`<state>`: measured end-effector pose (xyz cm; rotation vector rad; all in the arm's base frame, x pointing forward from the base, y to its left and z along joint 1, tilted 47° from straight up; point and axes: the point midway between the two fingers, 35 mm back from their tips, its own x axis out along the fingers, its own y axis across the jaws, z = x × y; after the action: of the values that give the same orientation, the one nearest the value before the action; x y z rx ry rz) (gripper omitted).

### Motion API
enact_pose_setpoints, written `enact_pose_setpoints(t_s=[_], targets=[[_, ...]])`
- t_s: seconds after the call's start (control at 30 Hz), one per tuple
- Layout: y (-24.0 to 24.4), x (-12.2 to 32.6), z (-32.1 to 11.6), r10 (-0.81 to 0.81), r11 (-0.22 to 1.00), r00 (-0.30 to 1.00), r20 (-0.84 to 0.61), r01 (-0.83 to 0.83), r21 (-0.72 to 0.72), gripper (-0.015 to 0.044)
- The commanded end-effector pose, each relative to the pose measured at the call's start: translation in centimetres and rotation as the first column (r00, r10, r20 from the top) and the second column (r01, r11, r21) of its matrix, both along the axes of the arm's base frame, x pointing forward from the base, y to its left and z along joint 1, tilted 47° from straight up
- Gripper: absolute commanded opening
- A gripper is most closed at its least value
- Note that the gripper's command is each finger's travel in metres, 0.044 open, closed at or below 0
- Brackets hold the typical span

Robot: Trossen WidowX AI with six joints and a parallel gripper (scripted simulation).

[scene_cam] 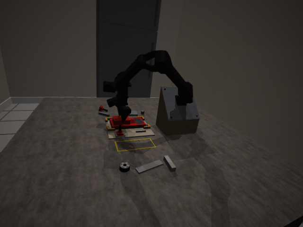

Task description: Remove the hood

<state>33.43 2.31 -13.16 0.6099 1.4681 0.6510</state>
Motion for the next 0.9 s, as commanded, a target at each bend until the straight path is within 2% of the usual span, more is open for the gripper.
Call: enact_pose_setpoints(t_s=[0.0, 0.5, 0.6, 0.87], targets=[[0.23, -0.01, -0.11, -0.002, 1.000, 1.000, -0.002, 0.002, 0.004, 0.0440], [0.77, -0.03, -0.61, -0.002, 1.000, 1.000, -0.002, 0.002, 0.004, 0.0440], [0.58, -0.01, -0.54, 0.000, 1.000, 1.000, 0.000, 0.000, 0.001, 0.0361], [0.58, -0.01, -0.54, 0.000, 1.000, 1.000, 0.000, 0.000, 0.001, 0.0308]])
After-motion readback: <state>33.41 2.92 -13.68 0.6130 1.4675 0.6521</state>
